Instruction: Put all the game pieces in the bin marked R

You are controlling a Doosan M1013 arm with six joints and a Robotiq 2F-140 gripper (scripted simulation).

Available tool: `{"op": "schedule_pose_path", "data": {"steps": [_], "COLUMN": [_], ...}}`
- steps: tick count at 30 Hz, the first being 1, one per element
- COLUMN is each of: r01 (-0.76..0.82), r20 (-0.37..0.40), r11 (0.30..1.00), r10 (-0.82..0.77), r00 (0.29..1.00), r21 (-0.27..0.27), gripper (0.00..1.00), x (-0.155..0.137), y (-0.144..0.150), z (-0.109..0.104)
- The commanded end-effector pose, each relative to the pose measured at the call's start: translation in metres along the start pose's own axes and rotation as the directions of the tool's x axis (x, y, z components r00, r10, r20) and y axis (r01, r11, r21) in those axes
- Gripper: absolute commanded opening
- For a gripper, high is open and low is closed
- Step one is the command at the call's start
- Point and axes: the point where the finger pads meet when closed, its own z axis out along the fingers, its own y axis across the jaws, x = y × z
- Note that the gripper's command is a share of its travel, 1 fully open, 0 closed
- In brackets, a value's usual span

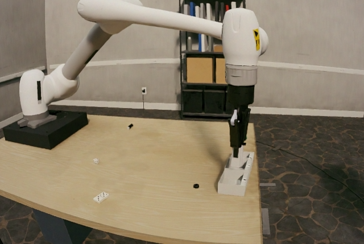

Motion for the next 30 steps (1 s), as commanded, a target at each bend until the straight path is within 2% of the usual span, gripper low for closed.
{"op": "schedule_pose_path", "data": {"steps": [1, 17, 24, 30], "r01": [0.000, 0.000, 0.000, 0.000], "r20": [-0.002, -0.002, -0.002, -0.002], "r11": [1.000, 1.000, 1.000, 1.000], "r10": [0.000, 0.000, 0.000, 0.000], "r00": [1.000, 1.000, 1.000, 1.000], "r21": [0.001, 0.001, 0.001, 0.001], "gripper": [0.15, 0.15, 0.15, 0.15], "x": [-0.003, -0.018, -0.018, -0.018], "y": [-0.013, -0.081, -0.081, -0.081], "z": [-0.003, -0.003, 0.000, 0.016]}}
